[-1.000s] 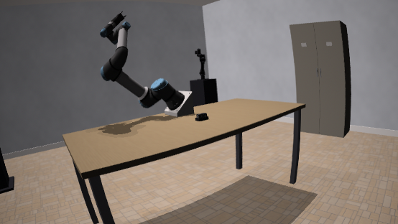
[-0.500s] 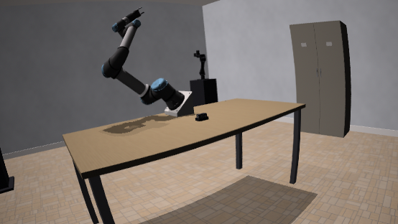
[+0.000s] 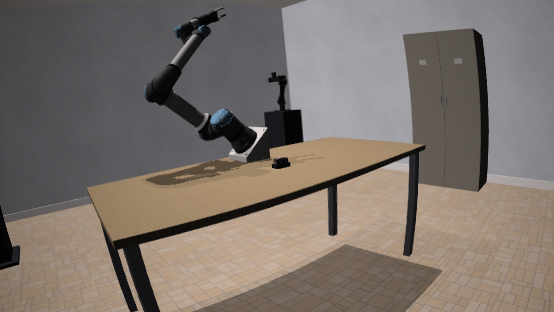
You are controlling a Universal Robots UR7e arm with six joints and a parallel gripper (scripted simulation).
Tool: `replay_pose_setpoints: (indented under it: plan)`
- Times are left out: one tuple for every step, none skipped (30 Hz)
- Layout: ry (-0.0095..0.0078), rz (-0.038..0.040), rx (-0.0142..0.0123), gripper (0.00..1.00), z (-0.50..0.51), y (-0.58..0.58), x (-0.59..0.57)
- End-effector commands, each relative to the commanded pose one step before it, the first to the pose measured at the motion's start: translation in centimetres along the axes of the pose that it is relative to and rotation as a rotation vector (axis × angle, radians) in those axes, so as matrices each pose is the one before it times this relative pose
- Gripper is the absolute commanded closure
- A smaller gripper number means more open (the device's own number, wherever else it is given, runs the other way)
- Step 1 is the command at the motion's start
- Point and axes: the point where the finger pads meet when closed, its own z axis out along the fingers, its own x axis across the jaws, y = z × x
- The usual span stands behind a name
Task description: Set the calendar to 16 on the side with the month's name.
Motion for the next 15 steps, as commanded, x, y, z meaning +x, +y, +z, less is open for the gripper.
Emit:
replay_pose_setpoints:
  plan:
    - [-0.02543, 0.08342, -0.14086, 0.0, 5.04, 5.973, -0.93]
    - [0.0, 0.0, 0.0, 0.0, 0.0, 0.0, 0.0]
    - [-0.00603, 0.02502, -0.04033, 0.0, 1.534, 1.638, -0.103]
    - [0.0, 0.0, 0.0, 0.0, 0.0, 0.0, 0.0]
    - [-0.00553, 0.02567, -0.0407, 0.0, 1.551, 1.648, -0.06]
    - [0.0, 0.0, 0.0, 0.0, 0.0, 0.0, 0.0]
    - [-0.00502, 0.02629, -0.04102, 0.0, 1.567, 1.654, -0.017]
    - [0.0, 0.0, 0.0, 0.0, 0.0, 0.0, 0.0]
    - [0.0, 0.0, 0.0, 0.0, 0.0, 0.0, 0.0]
    - [-0.0045, 0.02689, -0.0413, 0.0, 1.581, 1.658, 0.025]
    - [-0.00399, 0.02746, -0.04154, 0.0, 1.593, 1.658, 0.068]
    - [0.0, 0.0, 0.0, 0.0, 0.0, 0.0, 0.0]
    - [-0.00348, 0.02801, -0.04173, 0.0, 1.604, 1.656, 0.11]
    - [0.0, 0.0, 0.0, 0.0, 0.0, 0.0, 0.0]
    - [-0.00296, 0.02853, -0.04187, 0.0, 1.613, 1.65, 0.151]
